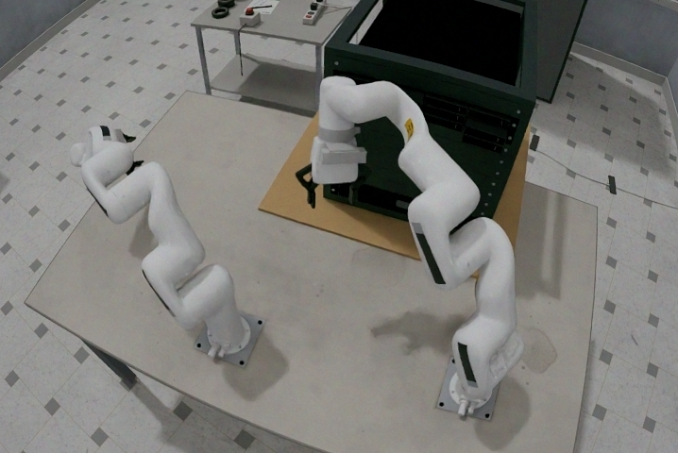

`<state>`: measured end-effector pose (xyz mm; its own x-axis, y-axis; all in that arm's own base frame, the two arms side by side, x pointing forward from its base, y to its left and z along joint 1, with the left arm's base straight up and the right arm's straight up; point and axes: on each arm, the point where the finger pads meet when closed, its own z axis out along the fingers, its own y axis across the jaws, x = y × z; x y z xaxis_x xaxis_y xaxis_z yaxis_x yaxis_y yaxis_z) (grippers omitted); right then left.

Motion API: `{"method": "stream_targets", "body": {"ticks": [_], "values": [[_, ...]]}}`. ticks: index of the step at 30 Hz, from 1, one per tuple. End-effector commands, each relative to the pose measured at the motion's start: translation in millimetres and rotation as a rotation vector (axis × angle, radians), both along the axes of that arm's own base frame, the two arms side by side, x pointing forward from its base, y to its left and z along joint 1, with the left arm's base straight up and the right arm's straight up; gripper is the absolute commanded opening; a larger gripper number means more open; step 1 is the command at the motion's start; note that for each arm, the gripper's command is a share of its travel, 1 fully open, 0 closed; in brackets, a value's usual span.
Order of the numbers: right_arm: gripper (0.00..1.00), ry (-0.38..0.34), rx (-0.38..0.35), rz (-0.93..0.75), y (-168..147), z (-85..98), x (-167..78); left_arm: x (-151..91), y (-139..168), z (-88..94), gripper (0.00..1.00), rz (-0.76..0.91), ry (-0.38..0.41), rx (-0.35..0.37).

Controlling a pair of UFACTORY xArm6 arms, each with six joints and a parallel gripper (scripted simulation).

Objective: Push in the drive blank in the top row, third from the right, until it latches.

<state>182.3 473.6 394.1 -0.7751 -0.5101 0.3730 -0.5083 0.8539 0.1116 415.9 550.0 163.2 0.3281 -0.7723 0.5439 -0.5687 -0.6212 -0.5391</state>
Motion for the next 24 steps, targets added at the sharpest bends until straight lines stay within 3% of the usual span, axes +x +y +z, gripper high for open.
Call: {"method": "stream_targets", "body": {"ticks": [1,24], "values": [[1.0,-0.002,0.003,0.0,0.0,1.5,0.0,0.4,0.8,2.5,1.0,0.0,-0.002,0.004],[1.0,0.004,-0.007,0.0,-4.1,0.3,-2.4,0.4,0.8,2.5,1.0,0.0,-0.002,0.004]]}}
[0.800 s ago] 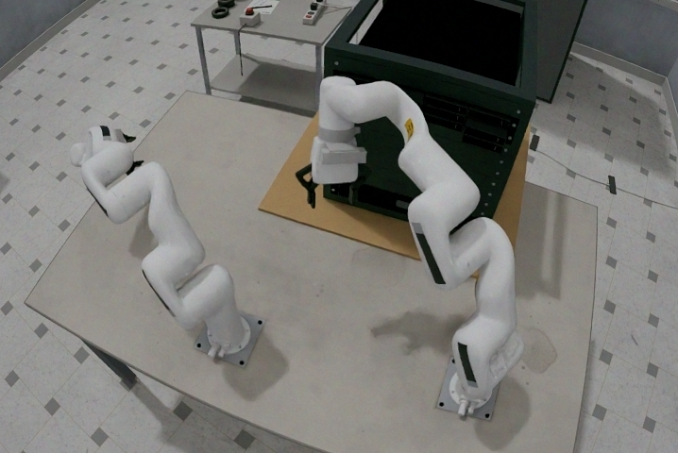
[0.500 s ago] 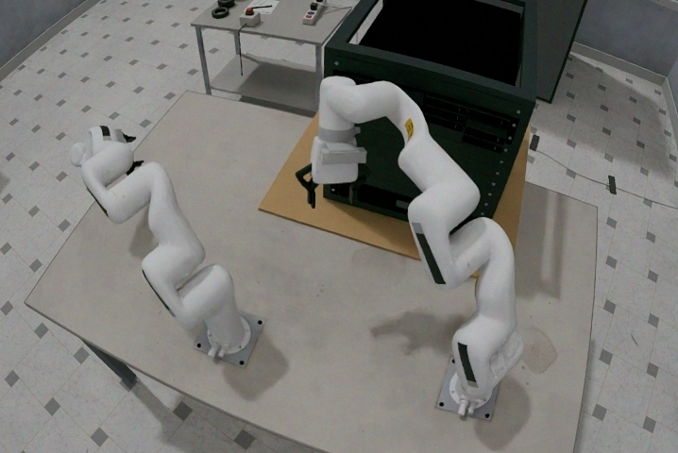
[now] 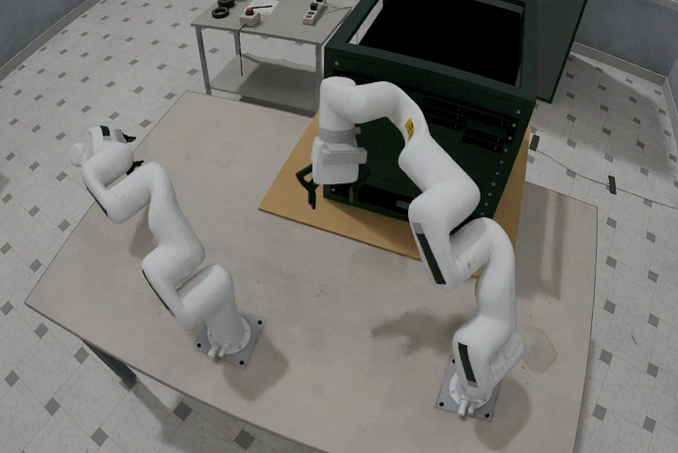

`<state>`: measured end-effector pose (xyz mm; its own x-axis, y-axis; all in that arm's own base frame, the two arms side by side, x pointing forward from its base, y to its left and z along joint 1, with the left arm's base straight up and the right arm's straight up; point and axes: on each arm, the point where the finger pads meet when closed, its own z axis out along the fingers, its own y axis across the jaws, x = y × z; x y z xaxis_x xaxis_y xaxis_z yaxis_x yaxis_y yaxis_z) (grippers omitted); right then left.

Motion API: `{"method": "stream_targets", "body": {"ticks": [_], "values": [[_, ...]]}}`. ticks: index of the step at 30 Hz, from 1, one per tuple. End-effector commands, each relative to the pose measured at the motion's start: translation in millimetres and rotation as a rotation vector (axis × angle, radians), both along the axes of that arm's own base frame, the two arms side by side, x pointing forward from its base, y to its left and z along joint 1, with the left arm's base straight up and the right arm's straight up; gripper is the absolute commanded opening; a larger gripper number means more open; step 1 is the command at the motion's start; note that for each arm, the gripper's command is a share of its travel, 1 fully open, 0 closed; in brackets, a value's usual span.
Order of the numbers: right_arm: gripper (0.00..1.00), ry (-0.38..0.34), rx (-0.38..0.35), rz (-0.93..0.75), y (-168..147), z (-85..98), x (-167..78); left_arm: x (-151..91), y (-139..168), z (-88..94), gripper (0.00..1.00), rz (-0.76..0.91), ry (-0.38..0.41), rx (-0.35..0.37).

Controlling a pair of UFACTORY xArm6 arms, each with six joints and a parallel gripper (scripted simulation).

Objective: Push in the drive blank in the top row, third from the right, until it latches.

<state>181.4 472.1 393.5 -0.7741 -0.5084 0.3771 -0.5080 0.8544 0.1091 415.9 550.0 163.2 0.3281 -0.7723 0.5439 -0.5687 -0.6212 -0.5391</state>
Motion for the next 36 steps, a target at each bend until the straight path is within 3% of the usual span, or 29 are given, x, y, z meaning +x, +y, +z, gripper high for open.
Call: {"method": "stream_targets", "body": {"ticks": [1,10,25,27,36], "values": [[1.0,0.005,-0.008,0.0,-4,0.3,-3,0,1,2.5,1.0,0.0,-0.002,0.004],[1.0,0.043,-0.074,0.0,-32,-8.0,-18,0,1,2.5,1.0,0.0,-0.002,0.004],[1.0,0.154,-0.266,0.0,-126,-40.5,-73,0,1,2.5,1.0,0.0,-0.002,0.004],[1.0,0.154,-0.266,0.0,-126,-40.5,-73,0,1,2.5,1.0,0.0,-0.002,0.004],[1.0,0.227,-0.391,0.0,-196,-68.2,-114,4,-5,3.8,1.0,0.0,0.007,-0.009]]}}
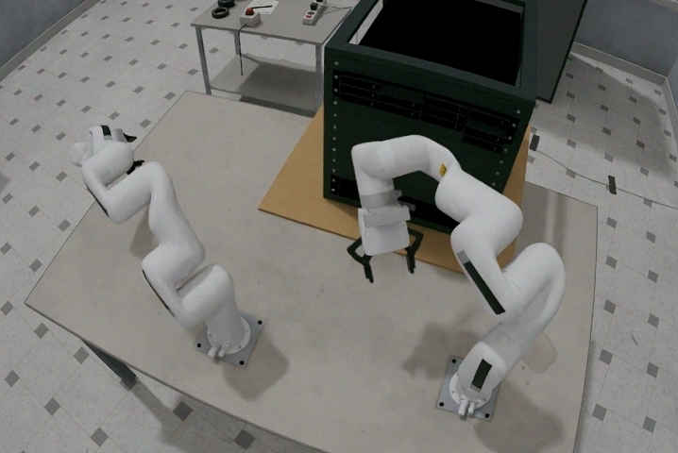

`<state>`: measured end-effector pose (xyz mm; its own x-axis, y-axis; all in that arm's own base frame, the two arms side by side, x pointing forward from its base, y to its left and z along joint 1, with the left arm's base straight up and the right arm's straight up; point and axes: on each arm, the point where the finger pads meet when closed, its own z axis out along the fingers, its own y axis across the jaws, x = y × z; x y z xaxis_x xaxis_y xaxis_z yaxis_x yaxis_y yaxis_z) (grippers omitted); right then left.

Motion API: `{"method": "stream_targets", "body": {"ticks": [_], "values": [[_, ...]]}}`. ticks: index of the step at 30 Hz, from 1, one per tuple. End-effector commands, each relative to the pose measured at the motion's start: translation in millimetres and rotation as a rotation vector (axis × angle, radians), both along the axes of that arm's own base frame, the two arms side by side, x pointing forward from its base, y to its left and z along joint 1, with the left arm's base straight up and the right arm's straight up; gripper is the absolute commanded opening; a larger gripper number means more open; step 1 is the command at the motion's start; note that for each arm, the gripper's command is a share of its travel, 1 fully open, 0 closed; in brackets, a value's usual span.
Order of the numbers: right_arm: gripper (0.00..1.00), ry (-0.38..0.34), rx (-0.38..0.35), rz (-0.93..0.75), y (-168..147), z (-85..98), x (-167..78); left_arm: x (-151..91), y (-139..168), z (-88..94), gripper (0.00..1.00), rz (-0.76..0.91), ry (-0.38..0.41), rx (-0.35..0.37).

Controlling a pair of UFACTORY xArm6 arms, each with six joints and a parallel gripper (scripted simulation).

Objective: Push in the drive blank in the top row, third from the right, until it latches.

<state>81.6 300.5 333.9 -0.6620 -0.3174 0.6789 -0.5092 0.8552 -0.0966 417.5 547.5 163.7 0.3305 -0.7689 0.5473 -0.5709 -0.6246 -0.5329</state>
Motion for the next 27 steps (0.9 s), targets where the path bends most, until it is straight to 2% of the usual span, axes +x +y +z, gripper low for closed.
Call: {"method": "stream_targets", "body": {"ticks": [1,6,8,12,17,23,25,27], "values": [[1.0,0.027,-0.044,-0.003,-32,-11.5,-18,4,-4,3.8,1.0,-0.001,0.006,-0.007],[1.0,0.062,-0.105,-0.003,-69,-26.9,-40,14,-20,7.2,1.0,-0.001,0.032,-0.043],[1.0,0.062,-0.105,-0.003,-69,-26.9,-40,14,-20,7.2,1.0,-0.001,0.032,-0.043],[1.0,0.081,-0.137,-0.003,-89,-35.5,-51,26,-41,11.6,1.0,0.0,0.067,-0.087],[1.0,0.09,-0.154,-0.003,-99,-40.1,-57,46,-78,18.9,1.0,0.005,0.135,-0.158],[1.0,0.091,-0.156,-0.004,-100,-40.5,-58,69,-138,29.9,1.0,0.027,0.251,-0.255],[1.0,0.091,-0.156,-0.004,-100,-40.5,-58,69,-138,29.9,1.0,0.027,0.251,-0.255],[1.0,0.091,-0.156,-0.005,-100,-40.5,-58,75,-161,33.8,1.0,0.04,0.298,-0.286]]}}
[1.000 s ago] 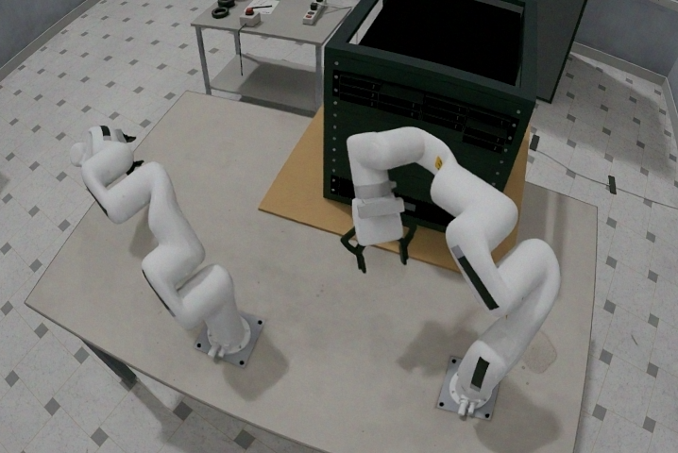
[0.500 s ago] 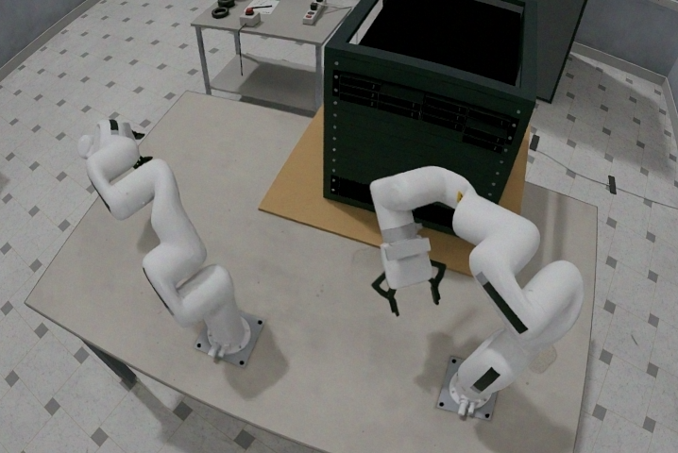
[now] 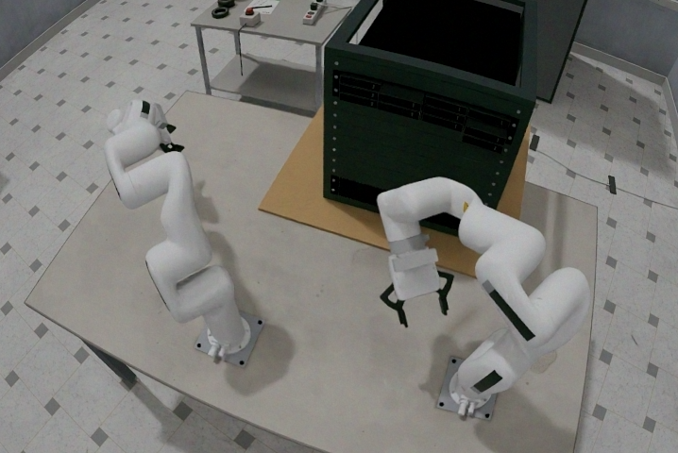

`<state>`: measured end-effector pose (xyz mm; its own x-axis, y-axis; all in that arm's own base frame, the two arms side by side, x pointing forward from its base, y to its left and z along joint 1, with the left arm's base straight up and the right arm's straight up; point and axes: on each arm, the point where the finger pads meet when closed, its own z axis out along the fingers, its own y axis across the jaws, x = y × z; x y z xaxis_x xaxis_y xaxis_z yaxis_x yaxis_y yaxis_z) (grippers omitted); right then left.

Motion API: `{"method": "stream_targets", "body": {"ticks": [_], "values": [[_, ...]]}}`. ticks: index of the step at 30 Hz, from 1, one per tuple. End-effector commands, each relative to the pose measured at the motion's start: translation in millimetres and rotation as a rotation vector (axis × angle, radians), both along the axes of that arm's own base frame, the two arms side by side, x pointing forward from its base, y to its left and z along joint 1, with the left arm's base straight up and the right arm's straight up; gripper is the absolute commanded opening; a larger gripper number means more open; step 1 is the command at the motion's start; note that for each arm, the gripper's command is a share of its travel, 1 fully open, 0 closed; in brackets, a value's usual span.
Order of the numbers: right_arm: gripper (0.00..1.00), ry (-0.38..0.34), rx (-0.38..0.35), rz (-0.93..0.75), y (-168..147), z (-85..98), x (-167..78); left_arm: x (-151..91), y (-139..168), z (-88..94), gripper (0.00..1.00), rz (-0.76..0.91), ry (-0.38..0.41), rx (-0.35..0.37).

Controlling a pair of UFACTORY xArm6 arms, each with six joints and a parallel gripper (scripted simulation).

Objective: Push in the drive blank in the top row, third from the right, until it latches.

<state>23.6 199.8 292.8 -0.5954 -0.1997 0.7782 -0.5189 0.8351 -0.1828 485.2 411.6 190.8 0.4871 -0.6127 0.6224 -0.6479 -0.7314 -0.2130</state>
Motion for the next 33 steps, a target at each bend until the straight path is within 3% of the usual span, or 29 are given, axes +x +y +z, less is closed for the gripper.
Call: {"method": "stream_targets", "body": {"ticks": [1,13,15,26,30,33], "values": [[1.0,-0.001,0.002,-0.003,0,0.6,1,11,-38,8.7,1.0,0.023,0.084,-0.048],[1.0,-0.001,0.002,-0.101,-3,0.6,20,20,-192,31.8,1.0,0.16,0.422,-0.144],[1.0,-0.001,0.002,-0.101,-3,0.6,20,20,-192,31.8,1.0,0.16,0.422,-0.144],[1.0,-0.002,0.002,-0.372,-22,0.6,71,-12,-309,47.3,1.0,0.379,0.659,-0.095],[1.0,-0.002,0.002,-0.514,-37,0.6,95,-28,-339,51.2,1.0,0.465,0.705,-0.061],[1.0,-0.002,0.002,-0.553,-42,0.6,102,-32,-346,52.0,1.0,0.486,0.713,-0.053]]}}
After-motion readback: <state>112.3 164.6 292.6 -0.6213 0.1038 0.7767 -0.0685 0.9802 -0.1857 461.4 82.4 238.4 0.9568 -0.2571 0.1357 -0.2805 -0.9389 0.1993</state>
